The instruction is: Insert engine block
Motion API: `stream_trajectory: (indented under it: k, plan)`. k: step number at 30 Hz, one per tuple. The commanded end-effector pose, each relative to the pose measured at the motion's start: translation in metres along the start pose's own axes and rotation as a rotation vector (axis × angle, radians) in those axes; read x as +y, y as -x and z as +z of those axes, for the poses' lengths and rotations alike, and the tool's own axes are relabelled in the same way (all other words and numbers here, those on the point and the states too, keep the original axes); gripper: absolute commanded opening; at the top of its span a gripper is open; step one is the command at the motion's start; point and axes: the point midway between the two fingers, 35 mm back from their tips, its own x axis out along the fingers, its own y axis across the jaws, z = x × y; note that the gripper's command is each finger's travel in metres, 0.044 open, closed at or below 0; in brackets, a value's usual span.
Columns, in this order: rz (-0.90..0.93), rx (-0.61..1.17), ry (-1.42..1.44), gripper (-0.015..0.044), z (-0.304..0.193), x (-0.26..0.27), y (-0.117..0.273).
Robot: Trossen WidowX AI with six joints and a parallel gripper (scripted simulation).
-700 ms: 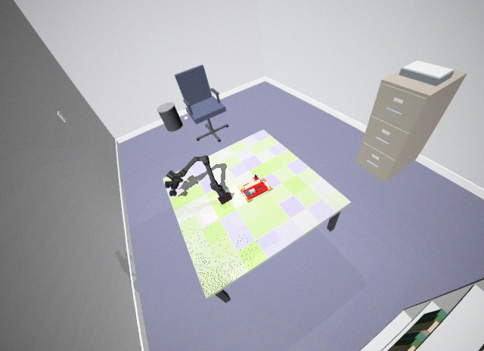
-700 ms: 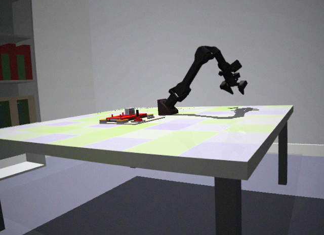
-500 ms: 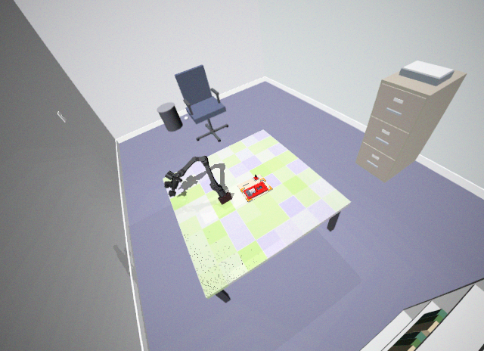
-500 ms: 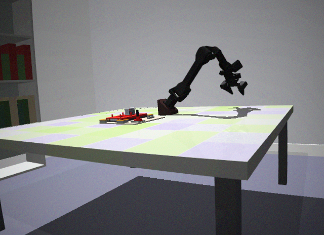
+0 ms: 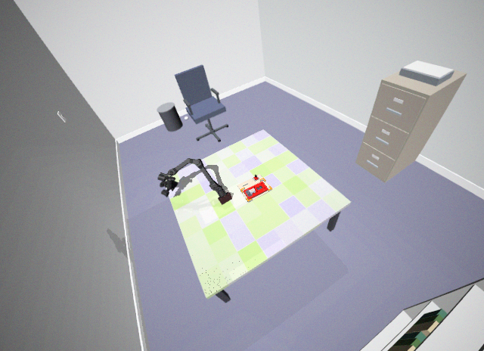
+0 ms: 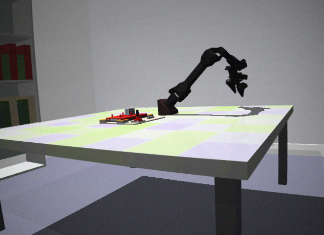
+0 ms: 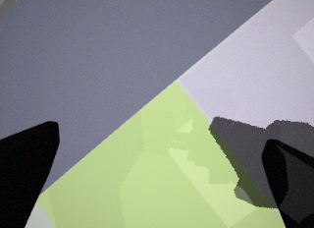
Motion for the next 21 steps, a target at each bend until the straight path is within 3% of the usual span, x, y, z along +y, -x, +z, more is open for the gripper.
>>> stream_trajectory:
  k: [1, 21]
  plan:
    - [-0.038, 0.056, -0.126, 0.0440, 0.005, 0.001, 0.001]
    - [-0.348, 0.210, -0.694, 0.0440, 0.005, 0.000, 0.015]
